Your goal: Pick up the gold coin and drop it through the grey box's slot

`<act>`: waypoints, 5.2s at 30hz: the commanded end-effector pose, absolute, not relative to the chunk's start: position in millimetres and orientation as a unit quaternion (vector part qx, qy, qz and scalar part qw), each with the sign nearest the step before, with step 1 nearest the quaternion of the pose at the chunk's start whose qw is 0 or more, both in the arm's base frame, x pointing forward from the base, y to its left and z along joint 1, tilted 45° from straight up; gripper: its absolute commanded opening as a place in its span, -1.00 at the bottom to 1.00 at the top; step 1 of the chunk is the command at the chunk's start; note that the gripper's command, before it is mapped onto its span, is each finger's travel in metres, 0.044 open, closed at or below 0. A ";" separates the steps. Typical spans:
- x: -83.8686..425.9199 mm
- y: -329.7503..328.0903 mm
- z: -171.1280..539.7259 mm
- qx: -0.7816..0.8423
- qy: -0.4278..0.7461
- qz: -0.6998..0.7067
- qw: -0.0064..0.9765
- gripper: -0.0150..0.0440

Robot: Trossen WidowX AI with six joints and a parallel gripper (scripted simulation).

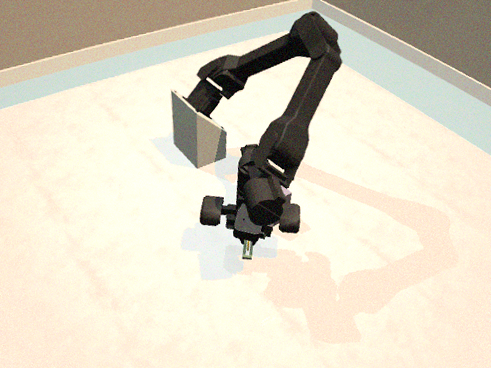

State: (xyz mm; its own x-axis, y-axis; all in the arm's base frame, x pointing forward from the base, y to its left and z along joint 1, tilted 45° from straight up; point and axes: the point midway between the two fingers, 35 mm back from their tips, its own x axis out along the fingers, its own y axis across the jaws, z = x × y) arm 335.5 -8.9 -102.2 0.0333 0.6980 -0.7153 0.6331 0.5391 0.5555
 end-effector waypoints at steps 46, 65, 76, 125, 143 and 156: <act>333.7 -70.0 -41.6 0.481 0.694 0.028 0.536 -0.49; 336.1 -73.9 -32.3 0.356 0.672 0.175 0.625 -0.49; 339.4 -72.3 -30.1 0.250 0.634 0.282 0.675 -0.49; 274.1 -14.2 22.9 0.250 0.637 0.283 0.672 -0.49; 272.1 -11.2 25.0 0.252 0.638 0.282 0.671 -0.49; 272.6 -10.7 22.2 0.250 0.638 0.283 0.671 -0.49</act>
